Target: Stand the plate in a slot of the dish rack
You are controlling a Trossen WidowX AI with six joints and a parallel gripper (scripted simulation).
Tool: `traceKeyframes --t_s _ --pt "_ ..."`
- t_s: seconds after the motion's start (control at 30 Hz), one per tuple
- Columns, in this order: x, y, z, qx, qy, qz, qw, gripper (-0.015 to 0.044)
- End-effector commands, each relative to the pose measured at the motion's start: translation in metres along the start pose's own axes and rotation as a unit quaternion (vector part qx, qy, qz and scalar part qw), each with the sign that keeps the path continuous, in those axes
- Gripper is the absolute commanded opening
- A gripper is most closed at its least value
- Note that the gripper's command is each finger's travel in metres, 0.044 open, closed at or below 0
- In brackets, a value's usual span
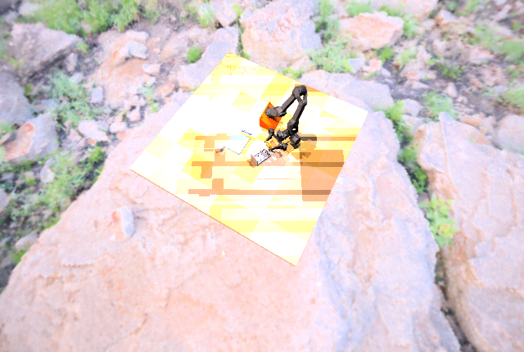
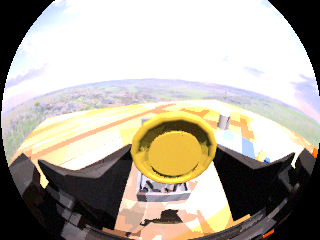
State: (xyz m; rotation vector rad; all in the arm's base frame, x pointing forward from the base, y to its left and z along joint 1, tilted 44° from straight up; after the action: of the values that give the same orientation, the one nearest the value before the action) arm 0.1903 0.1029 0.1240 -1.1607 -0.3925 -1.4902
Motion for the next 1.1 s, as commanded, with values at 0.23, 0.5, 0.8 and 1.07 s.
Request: traceKeyframes --t_s 0.23,0.5,0.8,1.07 --pt "-0.001 -0.008 -0.003 0.021 0.007 -0.029 0.999 0.0" --pt "-0.008 -0.004 0.0 0.021 0.007 -0.028 0.999 0.0" --pt "-0.022 0.007 0.004 0.021 0.008 -0.027 0.999 0.0" --pt "-0.028 0.018 0.007 0.021 0.008 -0.027 0.999 0.0"
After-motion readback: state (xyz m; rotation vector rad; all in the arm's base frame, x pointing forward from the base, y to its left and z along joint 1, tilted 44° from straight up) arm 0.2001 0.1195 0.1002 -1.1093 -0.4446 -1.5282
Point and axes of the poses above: the point midway between the two fingers, 35 mm back from their tips, its own y axis out along the fingers, its own z axis across the jaws, x = y × z, the point moved 5 cm from there along -y, back along the fingers, and after that the axes turned 12 degrees about -y, right-handed, at the moved point
